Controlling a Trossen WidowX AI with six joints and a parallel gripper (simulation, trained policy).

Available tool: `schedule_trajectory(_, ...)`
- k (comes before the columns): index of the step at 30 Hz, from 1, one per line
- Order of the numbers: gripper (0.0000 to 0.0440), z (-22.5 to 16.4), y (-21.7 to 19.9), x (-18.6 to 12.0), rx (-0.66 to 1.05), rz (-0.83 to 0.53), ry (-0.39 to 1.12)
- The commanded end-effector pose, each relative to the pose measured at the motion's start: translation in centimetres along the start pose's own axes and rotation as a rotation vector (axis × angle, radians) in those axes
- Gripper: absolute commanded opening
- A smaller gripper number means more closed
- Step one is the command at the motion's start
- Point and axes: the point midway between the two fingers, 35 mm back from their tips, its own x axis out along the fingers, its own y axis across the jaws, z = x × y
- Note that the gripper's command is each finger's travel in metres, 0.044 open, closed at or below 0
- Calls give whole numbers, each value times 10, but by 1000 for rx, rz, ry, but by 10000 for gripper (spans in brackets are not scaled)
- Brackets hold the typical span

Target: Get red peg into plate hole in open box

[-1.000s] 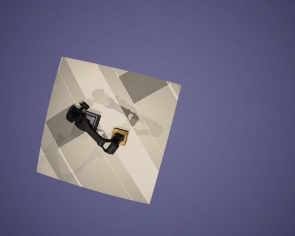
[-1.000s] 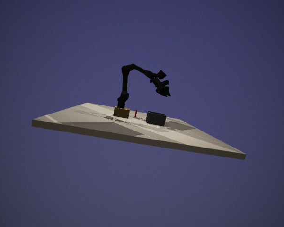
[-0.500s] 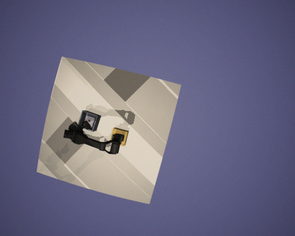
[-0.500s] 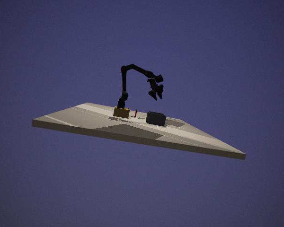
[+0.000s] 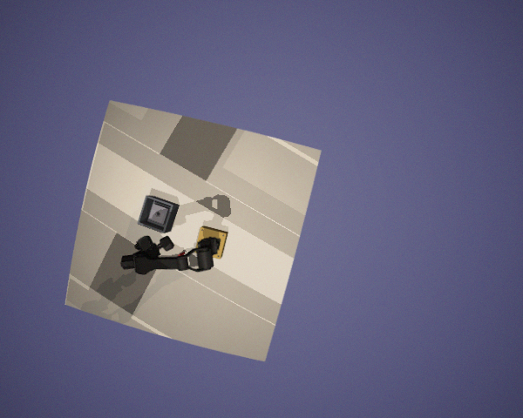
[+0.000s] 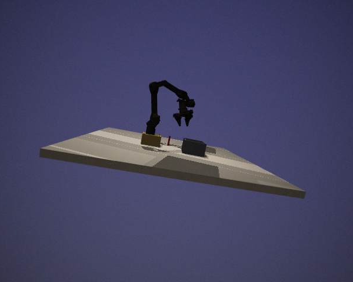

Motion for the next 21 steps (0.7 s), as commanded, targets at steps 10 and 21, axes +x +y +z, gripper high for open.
schedule_trajectory(10,440,-59,-22,22,44,-166,94)
schedule_trajectory(21,440,-85,-29,61,90,-227,118)
